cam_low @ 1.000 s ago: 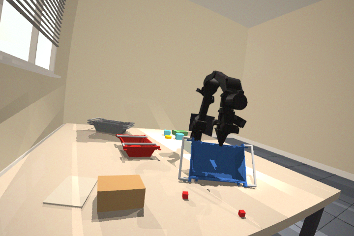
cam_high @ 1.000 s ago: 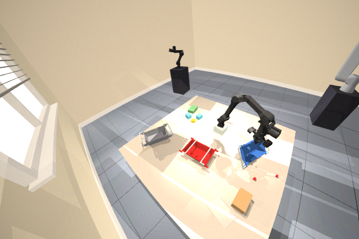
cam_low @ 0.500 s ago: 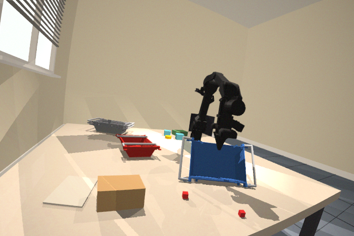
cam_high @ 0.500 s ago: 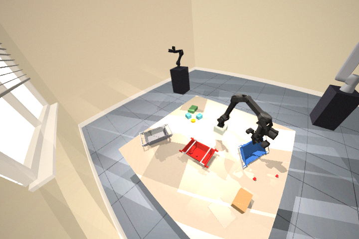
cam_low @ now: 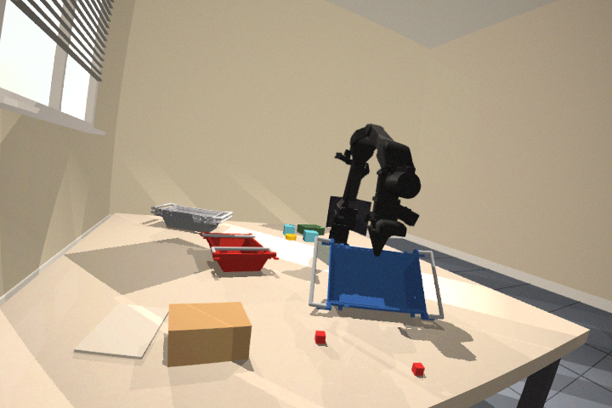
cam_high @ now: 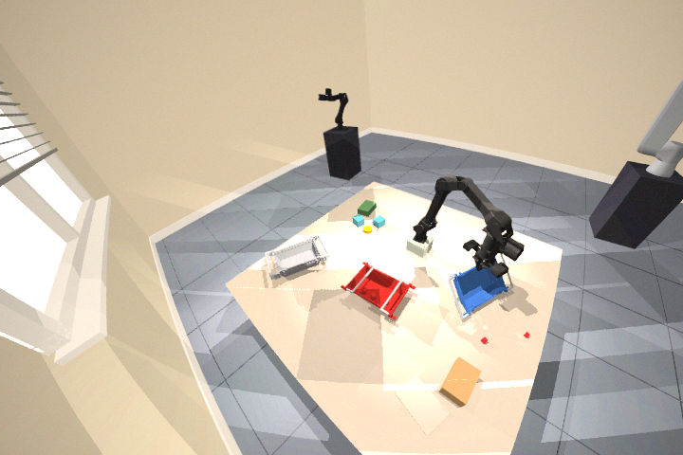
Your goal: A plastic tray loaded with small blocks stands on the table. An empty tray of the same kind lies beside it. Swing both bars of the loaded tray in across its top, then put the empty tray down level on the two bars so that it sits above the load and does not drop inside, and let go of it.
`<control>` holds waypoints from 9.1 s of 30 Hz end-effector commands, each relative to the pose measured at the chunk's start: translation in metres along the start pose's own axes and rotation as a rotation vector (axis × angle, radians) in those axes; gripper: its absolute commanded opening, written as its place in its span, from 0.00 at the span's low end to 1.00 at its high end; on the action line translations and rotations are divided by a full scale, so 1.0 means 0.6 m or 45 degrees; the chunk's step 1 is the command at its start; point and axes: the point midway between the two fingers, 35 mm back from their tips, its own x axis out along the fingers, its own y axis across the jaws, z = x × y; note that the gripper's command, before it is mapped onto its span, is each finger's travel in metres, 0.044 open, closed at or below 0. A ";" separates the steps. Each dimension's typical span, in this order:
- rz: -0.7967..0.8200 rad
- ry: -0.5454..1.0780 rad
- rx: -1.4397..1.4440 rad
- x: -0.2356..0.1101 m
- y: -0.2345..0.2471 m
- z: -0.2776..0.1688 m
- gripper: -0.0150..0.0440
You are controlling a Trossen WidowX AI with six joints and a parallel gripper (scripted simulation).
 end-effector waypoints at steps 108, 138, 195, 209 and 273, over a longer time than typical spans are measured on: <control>-0.001 0.005 0.003 0.089 0.179 -0.003 1.00; 0.000 0.005 0.003 0.188 0.184 -0.004 0.70; -0.001 0.005 0.003 0.053 0.182 -0.003 0.25; -0.004 0.004 0.003 -0.004 0.119 0.013 0.25; -0.011 0.009 0.113 -0.109 -0.004 -0.020 0.25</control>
